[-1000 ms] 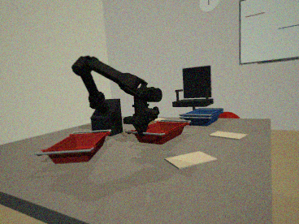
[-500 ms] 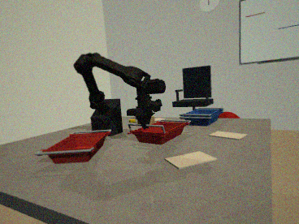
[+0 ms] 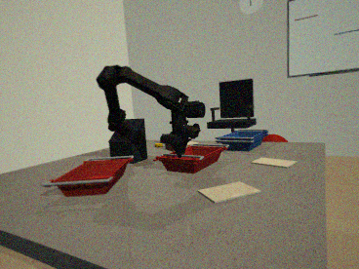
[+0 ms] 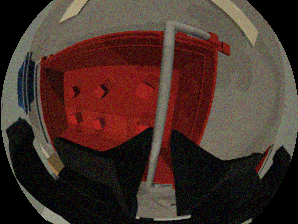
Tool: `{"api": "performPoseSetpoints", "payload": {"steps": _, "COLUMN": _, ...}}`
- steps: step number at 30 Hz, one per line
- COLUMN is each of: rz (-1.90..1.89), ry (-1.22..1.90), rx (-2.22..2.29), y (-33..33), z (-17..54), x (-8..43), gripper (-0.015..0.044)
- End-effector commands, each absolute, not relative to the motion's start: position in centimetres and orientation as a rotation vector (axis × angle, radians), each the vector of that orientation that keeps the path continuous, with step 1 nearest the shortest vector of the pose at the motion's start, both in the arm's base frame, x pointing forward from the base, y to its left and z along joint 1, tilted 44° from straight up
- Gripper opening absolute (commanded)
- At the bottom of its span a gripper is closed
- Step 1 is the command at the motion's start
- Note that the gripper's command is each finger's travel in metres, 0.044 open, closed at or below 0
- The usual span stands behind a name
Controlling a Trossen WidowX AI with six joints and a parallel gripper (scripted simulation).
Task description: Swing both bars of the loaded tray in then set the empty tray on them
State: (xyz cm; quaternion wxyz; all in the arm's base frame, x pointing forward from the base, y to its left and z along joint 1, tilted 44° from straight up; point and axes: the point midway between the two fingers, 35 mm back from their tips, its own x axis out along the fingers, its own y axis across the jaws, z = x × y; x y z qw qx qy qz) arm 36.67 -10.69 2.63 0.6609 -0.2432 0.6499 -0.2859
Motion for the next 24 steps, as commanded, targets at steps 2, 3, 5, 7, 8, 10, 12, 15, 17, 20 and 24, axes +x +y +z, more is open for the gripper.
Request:
{"api": "performPoseSetpoints", "payload": {"steps": 2, "rz": -0.65, "ry": 1.457, "rx": -0.551, "y": -9.3, "z": 4.6, "x": 37.1, "gripper": 0.0085}}
{"api": "performPoseSetpoints", "payload": {"steps": 3, "rz": -0.65, "ry": 1.457, "rx": -0.551, "y": -8.9, "z": 5.1, "x": 37.1, "gripper": 0.0085}}
{"api": "performPoseSetpoints", "payload": {"steps": 5, "rz": -0.65, "ry": 1.457, "rx": -0.551, "y": -8.3, "z": 5.9, "x": 37.0, "gripper": 0.0085}}
{"api": "performPoseSetpoints", "payload": {"steps": 7, "rz": -0.65, "ry": 1.457, "rx": -0.551, "y": -8.3, "z": 6.0, "x": 37.0, "gripper": 0.0085}}
{"api": "performPoseSetpoints", "payload": {"steps": 8, "rz": -0.65, "ry": 1.457, "rx": -0.551, "y": -8.3, "z": 6.0, "x": 37.0, "gripper": 0.0085}}
{"api": "performPoseSetpoints", "payload": {"steps": 10, "rz": -0.643, "ry": 1.466, "rx": -0.557, "y": -8.5, "z": 5.1, "x": 37.0, "gripper": 0.0085}}
{"api": "performPoseSetpoints", "payload": {"steps": 12, "rz": -0.643, "ry": 1.466, "rx": -0.557, "y": -8.5, "z": 5.1, "x": 37.0, "gripper": 0.0085}}
{"api": "performPoseSetpoints", "payload": {"steps": 15, "rz": -0.643, "ry": 1.466, "rx": -0.557, "y": -8.5, "z": 5.1, "x": 37.0, "gripper": 0.0085}}
{"api": "performPoseSetpoints", "payload": {"steps": 17, "rz": -0.643, "ry": 1.466, "rx": -0.557, "y": -8.5, "z": 5.1, "x": 37.0, "gripper": 0.0085}}
{"api": "performPoseSetpoints", "payload": {"steps": 20, "rz": -0.643, "ry": 1.466, "rx": -0.557, "y": -8.5, "z": 5.1, "x": 37.0, "gripper": 0.0085}}
{"api": "performPoseSetpoints", "payload": {"steps": 24, "rz": -0.643, "ry": 1.466, "rx": -0.557, "y": -8.5, "z": 5.1, "x": 37.0, "gripper": 0.0085}}
